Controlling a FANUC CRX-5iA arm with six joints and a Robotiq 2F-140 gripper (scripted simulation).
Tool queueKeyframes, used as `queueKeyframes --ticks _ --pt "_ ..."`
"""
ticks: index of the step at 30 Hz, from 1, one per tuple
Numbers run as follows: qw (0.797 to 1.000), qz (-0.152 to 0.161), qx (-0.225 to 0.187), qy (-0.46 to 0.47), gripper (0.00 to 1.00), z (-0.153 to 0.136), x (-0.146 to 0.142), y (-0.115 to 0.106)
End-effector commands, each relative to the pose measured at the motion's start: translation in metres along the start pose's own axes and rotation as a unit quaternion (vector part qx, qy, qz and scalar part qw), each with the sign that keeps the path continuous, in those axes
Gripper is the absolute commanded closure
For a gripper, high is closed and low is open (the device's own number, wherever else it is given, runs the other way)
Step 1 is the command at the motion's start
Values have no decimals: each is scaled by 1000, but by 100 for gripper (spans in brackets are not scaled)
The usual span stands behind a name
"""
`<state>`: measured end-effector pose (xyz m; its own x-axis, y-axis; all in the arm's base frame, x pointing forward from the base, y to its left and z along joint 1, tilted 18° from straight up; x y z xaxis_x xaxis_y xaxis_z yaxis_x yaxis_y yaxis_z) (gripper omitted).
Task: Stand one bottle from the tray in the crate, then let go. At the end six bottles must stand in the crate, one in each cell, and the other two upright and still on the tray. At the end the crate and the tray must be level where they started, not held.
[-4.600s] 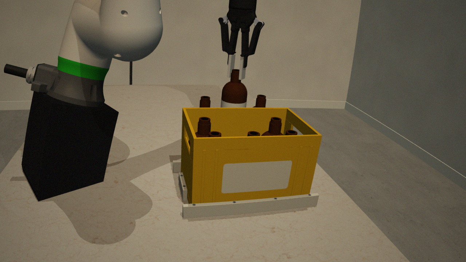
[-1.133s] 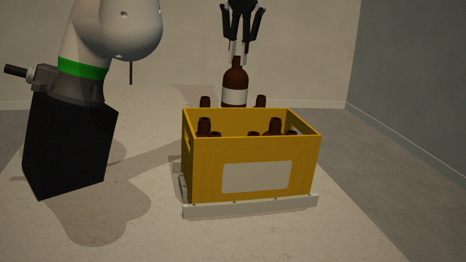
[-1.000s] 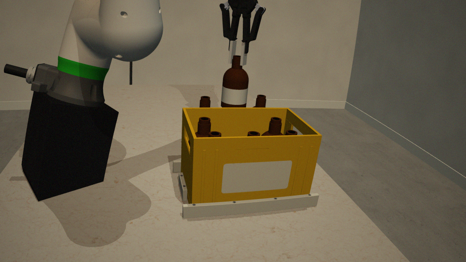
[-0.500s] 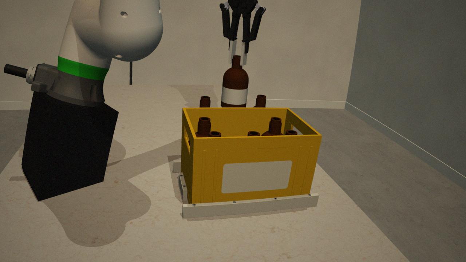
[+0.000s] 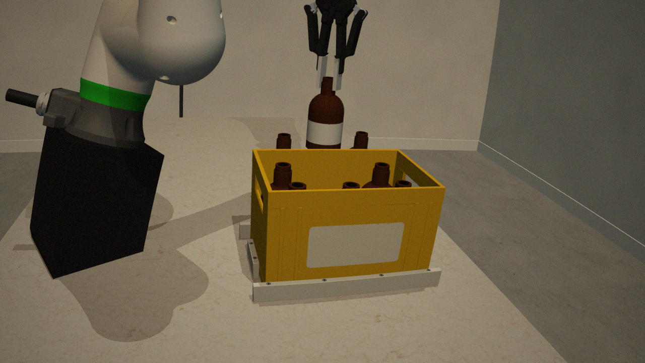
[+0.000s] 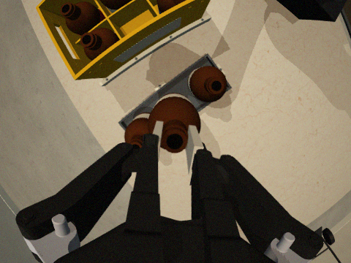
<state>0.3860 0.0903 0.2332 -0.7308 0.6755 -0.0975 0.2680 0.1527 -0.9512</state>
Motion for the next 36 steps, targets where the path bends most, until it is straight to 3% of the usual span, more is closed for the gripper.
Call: queueKeyframes --ticks 1,36 --pt "1000 0 0 0 100 0 0 0" --pt "1000 0 0 0 100 0 0 -12"
Point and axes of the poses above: the point where the finger pads meet when closed, its own y axis out along the fingers, its own x axis across the jaws, z = x × y, the point moved 1 cm from there along -y, back along the fingers, and after that the axes turned 2 degrees about y, right-handed, at the moved point
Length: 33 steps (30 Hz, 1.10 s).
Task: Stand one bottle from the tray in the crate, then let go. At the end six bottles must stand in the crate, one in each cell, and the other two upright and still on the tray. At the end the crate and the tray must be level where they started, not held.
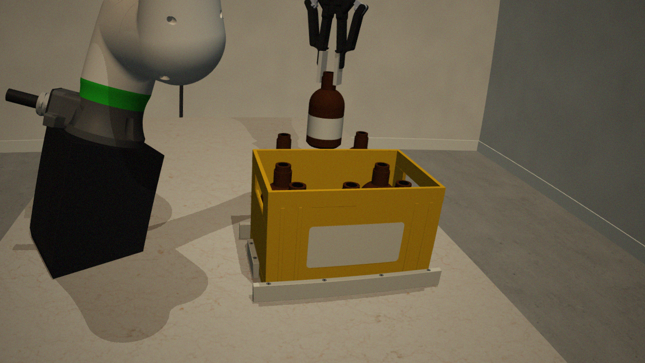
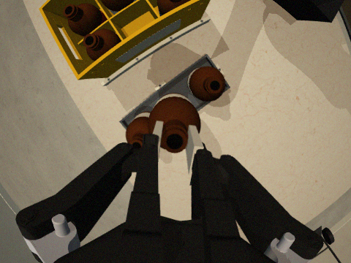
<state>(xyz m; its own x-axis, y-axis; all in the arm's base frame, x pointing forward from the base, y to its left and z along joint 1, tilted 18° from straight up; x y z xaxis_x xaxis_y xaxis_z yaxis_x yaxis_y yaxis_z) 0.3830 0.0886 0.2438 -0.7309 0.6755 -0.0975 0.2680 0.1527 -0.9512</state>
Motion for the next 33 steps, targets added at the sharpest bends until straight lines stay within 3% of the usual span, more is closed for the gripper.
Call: queueKeyframes --ticks 1,33 --pt "1000 0 0 0 100 0 0 -2" --pt "1000 0 0 0 100 0 0 -28"
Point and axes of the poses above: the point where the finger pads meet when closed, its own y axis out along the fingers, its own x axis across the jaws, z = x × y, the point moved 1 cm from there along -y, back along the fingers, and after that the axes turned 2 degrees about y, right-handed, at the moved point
